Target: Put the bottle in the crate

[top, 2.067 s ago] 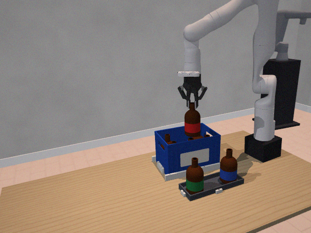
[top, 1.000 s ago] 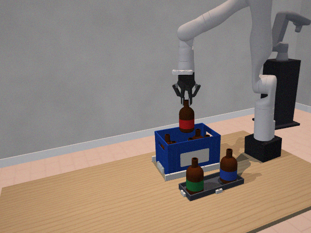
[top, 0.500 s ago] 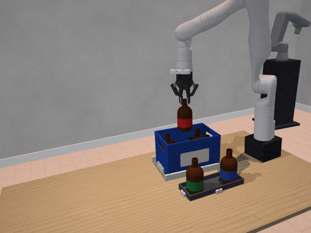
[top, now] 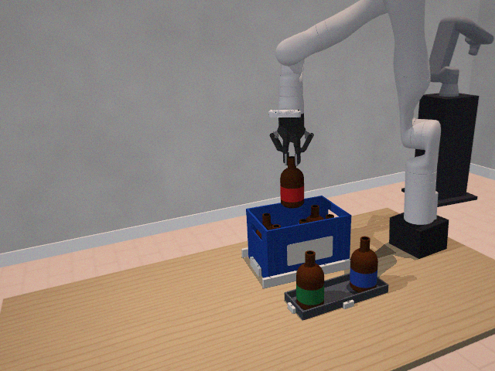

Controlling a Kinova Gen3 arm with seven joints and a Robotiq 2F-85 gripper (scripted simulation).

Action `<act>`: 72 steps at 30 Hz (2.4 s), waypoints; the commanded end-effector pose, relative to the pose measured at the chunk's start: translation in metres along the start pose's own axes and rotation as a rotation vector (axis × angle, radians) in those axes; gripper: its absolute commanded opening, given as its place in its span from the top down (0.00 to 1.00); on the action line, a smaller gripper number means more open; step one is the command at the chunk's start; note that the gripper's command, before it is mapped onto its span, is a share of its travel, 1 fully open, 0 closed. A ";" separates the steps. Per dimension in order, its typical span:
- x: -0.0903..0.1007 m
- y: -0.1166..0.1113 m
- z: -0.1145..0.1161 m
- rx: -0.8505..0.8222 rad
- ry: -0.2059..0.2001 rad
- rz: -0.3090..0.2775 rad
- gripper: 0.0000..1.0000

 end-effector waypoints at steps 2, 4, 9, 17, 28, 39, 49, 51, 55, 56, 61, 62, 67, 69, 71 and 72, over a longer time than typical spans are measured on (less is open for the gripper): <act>0.000 0.004 0.002 -0.005 0.001 -0.001 1.00; 0.000 0.005 0.002 -0.005 0.001 -0.001 1.00; 0.000 0.006 0.004 -0.005 0.001 -0.001 1.00; 0.000 0.008 0.004 -0.005 0.001 -0.001 1.00; 0.000 0.009 0.005 -0.005 0.001 -0.001 1.00; 0.000 0.009 0.005 -0.005 0.001 -0.001 1.00; 0.000 0.009 0.005 -0.005 0.001 -0.001 1.00; 0.000 0.009 0.005 -0.005 0.001 -0.001 1.00; 0.000 0.009 0.005 -0.005 0.001 -0.001 1.00; 0.000 0.009 0.005 -0.005 0.001 -0.001 1.00; 0.000 0.009 0.005 -0.005 0.001 -0.001 1.00; 0.000 0.009 0.005 -0.005 0.001 -0.001 1.00; 0.000 0.009 0.005 -0.005 0.001 -0.001 1.00; 0.000 0.009 0.005 -0.005 0.001 -0.001 1.00; 0.000 0.009 0.005 -0.005 0.001 -0.001 1.00; 0.000 0.009 0.005 -0.005 0.001 -0.001 1.00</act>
Point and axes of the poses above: the point where the finger pads meet when closed, its own x axis back along the fingers, its own z axis across the jaws, y = z × x, the point moved 4 cm from there along x, back along the fingers, and after that the axes turned 14 degrees about x, right-handed, at the moved point
